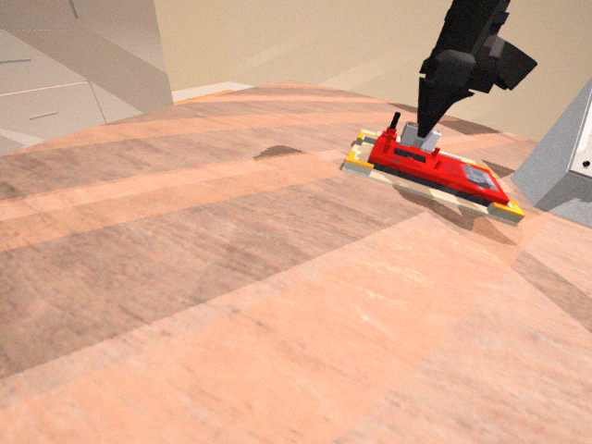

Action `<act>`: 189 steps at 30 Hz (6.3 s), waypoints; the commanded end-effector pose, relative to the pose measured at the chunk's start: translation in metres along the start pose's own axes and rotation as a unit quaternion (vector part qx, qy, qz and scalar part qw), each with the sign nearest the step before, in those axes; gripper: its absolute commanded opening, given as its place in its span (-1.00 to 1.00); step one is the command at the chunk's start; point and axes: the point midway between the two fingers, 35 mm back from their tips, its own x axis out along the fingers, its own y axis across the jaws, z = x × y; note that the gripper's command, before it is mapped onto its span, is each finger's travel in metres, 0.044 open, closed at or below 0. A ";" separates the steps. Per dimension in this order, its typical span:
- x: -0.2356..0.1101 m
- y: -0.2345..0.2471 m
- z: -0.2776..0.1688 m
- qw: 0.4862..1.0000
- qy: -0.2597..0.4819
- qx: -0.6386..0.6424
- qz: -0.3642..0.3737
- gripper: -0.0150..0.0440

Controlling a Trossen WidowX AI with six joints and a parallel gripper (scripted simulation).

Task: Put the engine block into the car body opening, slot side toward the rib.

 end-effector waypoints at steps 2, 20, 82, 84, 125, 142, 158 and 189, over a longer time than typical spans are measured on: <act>0.001 0.000 0.000 1.000 -0.001 -0.003 -0.002 0.05; 0.004 0.000 0.000 1.000 -0.002 -0.006 -0.003 0.05; 0.015 0.000 0.000 1.000 0.002 0.009 -0.002 0.05; 0.015 0.000 0.000 1.000 0.002 0.009 -0.002 0.05; 0.020 -0.001 0.000 1.000 0.002 0.009 -0.002 0.05; 0.021 -0.001 0.000 1.000 0.002 0.008 -0.002 0.05; 0.021 -0.001 0.000 1.000 0.002 0.009 -0.002 0.05; 0.021 0.000 0.000 1.000 0.002 0.008 -0.002 0.05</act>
